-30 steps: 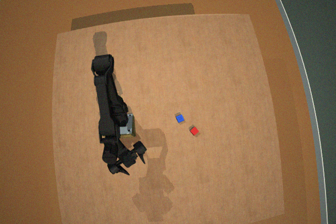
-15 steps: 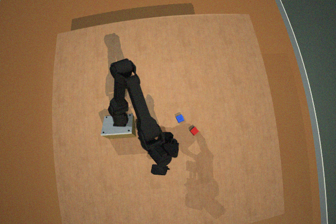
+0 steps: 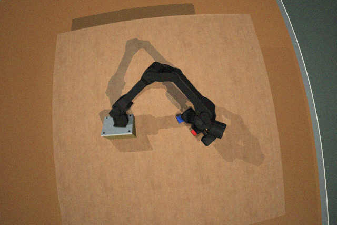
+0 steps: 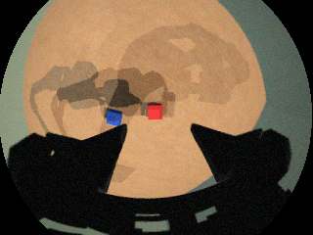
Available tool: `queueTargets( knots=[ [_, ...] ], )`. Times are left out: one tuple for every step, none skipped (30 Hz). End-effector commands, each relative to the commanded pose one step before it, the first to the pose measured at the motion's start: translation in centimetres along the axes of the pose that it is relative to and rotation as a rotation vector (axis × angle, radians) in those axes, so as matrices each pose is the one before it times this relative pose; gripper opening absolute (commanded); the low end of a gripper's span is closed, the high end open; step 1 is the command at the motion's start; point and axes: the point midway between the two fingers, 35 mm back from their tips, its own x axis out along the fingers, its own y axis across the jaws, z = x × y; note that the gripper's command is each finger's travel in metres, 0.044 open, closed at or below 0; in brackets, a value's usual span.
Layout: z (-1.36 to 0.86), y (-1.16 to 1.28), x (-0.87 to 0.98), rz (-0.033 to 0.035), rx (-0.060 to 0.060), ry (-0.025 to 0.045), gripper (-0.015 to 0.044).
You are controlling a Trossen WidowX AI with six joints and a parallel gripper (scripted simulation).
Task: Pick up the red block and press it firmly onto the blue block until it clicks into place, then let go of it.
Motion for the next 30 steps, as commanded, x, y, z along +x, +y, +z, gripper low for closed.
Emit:
queueTargets(
  knots=[
    [0.309,0.096,0.357,0.0299,-0.0328,0.00988,0.044],
    [0.003,-0.013,0.284,-0.00002,0.0,-0.00004,0.044],
    [0.001,-0.025,0.85,0.00004,0.0,-0.00018,0.044],
    [-0.02,0.002,1.266,0.00039,-0.0001,-0.0004,0.044],
    [-0.027,0.027,0.837,0.00047,-0.0001,-0.00034,0.044],
    [-0.012,0.014,0.278,0.0002,0.0,-0.00013,0.044],
    [0.0,0.0,0.0,0.0,0.0,0.0,0.044],
    [0.0,0.0,0.0,0.0,0.0,0.0,0.044],
    [0.0,0.0,0.0,0.0,0.0,0.0,0.044],
    [0.0,0.0,0.0,0.0,0.0,0.0,0.044],
    [-0.016,-0.009,0.19,0.00003,0.0,-0.00004,0.044],
    [-0.051,-0.021,0.567,0.00015,0.0,-0.00014,0.044],
    [-0.056,-0.012,0.564,0.00022,0.0,-0.00016,0.044],
    [-0.02,-0.002,0.187,0.00009,0.0,-0.00006,0.044],
    [0.0,0.0,0.0,0.0,0.0,0.0,0.044],
    [0.0,0.0,0.0,0.0,0.0,0.0,0.044],
    [0.0,0.0,0.0,0.0,0.0,0.0,0.044],
    [-0.001,-0.001,0.028,0.0,0.0,0.0,0.044],
    [-0.002,-0.003,0.084,0.0,0.0,-0.00001,0.044],
    [-0.003,-0.004,0.139,0.00001,0.0,-0.00002,0.044],
    [-0.004,-0.005,0.167,0.00002,0.0,-0.00003,0.044],
    [-0.005,-0.004,0.167,0.00002,0.0,-0.00003,0.044],
    [-0.005,-0.003,0.166,0.00003,0.0,-0.00003,0.044],
    [-0.006,-0.002,0.166,0.00004,0.0,-0.00004,0.044],
    [-0.006,-0.002,0.166,0.00004,0.0,-0.00004,0.044],
    [-0.006,-0.001,0.166,0.00005,0.0,-0.00004,0.044],
    [-0.007,0.0,0.166,0.00006,0.0,-0.00005,0.044],
    [-0.007,0.001,0.166,0.00007,0.0,-0.00005,0.044],
    [-0.008,0.002,0.166,0.00007,0.0,-0.00005,0.044],
    [-0.008,0.002,0.165,0.00008,0.0,-0.00005,0.044]
  ],
)
